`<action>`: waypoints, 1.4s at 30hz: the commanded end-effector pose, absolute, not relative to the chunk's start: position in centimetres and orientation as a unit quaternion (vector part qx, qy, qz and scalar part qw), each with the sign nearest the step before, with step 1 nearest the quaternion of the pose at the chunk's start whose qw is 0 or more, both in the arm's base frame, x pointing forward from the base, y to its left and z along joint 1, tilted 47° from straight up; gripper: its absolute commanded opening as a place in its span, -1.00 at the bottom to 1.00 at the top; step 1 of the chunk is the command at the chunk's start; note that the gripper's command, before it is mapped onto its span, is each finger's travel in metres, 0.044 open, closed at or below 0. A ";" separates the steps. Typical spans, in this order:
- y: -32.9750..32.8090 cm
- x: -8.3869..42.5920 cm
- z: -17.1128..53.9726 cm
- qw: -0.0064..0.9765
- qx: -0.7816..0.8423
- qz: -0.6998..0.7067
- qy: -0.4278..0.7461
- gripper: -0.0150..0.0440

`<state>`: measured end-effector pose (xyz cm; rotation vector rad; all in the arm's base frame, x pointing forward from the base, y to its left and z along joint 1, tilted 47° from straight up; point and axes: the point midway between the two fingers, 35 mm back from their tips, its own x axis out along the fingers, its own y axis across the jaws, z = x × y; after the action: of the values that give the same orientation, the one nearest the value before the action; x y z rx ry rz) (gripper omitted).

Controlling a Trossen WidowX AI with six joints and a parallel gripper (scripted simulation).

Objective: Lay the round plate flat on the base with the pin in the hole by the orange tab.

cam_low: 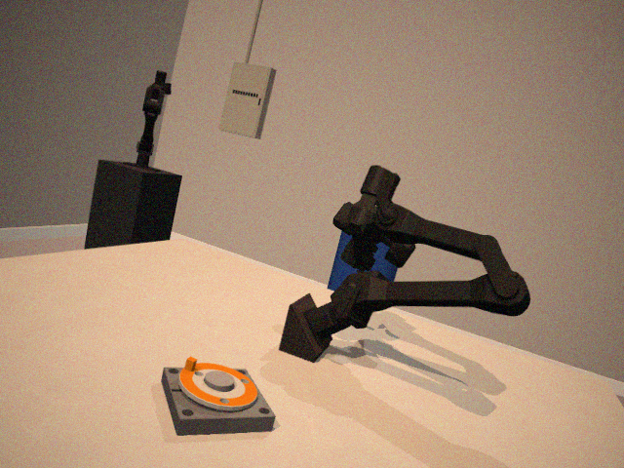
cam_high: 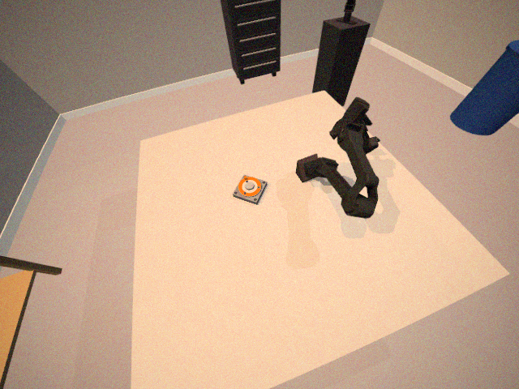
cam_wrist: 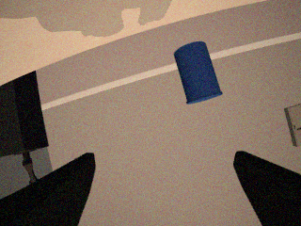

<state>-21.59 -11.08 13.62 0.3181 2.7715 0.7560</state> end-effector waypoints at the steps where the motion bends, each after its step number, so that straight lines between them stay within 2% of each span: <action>1: -11.5 -21.5 13.5 0.127 0.102 0.257 0.953 0.78; 4: -16.6 -20.2 11.9 0.167 -0.001 0.223 0.960 0.51; 7: -22.3 -16.7 9.5 0.241 -0.110 0.185 0.946 0.24; 10: -24.7 -14.3 8.2 0.285 -0.152 0.170 0.931 -0.03; 15: -29.1 -5.5 4.6 0.430 -0.221 0.146 0.863 -0.47; 18: -29.6 -2.3 3.5 0.473 -0.227 0.148 0.838 -0.49; 24: -28.1 9.0 0.3 0.592 -0.202 0.192 0.756 -0.49; 25: -27.9 9.4 0.2 0.597 -0.198 0.193 0.753 -0.49; 31: -21.8 19.1 -1.4 0.686 -0.041 0.240 0.686 -0.49; 35: -18.1 23.0 -1.4 0.693 0.055 0.262 0.669 -0.49; 40: -10.6 28.8 -0.8 0.645 0.247 0.289 0.664 -0.49; 42: -9.8 29.3 -0.7 0.636 0.264 0.289 0.664 -0.49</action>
<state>27.58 -12.82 -1.00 0.4254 1.4858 0.6400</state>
